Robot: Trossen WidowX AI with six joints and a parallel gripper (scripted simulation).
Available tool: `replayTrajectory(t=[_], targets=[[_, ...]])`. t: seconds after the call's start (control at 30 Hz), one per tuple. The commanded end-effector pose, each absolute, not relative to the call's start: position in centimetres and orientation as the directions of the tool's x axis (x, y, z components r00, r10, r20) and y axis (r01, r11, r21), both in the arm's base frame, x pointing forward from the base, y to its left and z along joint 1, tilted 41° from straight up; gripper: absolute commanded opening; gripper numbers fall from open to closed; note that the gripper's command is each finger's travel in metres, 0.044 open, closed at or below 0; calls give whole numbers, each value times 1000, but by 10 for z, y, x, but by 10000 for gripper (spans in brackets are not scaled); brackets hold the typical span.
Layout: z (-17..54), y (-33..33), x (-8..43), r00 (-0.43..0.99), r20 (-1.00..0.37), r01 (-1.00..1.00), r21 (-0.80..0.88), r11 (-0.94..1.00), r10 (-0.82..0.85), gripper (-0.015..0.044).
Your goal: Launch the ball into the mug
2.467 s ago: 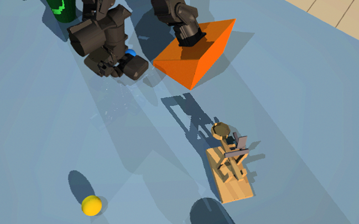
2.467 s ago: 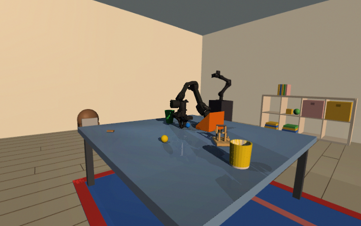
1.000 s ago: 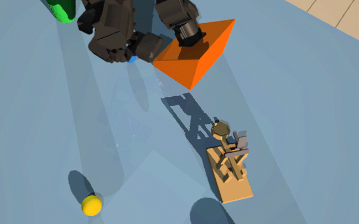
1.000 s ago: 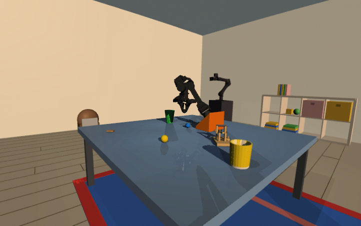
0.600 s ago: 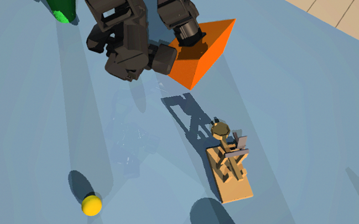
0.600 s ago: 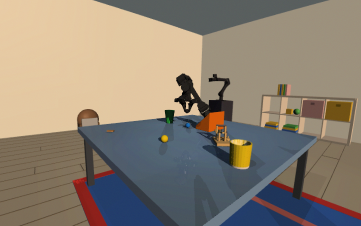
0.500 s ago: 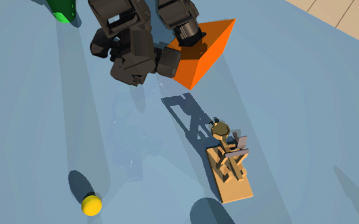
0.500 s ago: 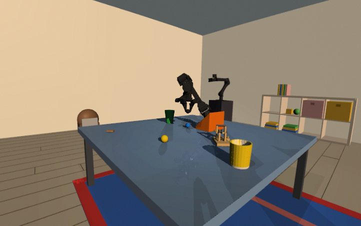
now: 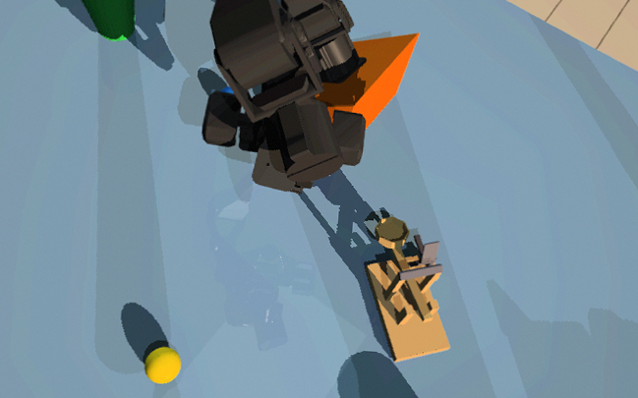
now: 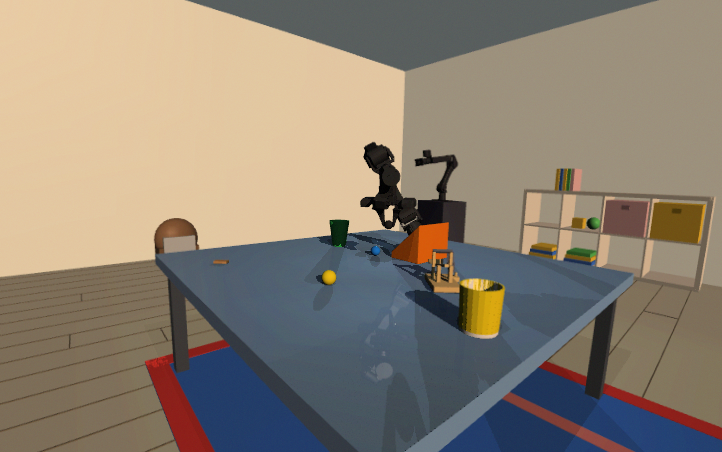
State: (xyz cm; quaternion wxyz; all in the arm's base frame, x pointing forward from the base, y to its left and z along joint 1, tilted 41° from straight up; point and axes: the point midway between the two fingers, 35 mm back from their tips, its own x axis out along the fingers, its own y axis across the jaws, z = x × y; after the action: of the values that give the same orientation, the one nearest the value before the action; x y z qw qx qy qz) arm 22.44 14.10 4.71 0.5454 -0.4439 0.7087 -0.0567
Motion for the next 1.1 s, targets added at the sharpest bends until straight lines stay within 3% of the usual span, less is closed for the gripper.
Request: replayTrajectory(t=[0.0,1.07], targets=[[34,153,221,-28,-712,-603,-548,580,-702,0],[-86,222,170,-91,-581,-796,-445,410,-809,0]])
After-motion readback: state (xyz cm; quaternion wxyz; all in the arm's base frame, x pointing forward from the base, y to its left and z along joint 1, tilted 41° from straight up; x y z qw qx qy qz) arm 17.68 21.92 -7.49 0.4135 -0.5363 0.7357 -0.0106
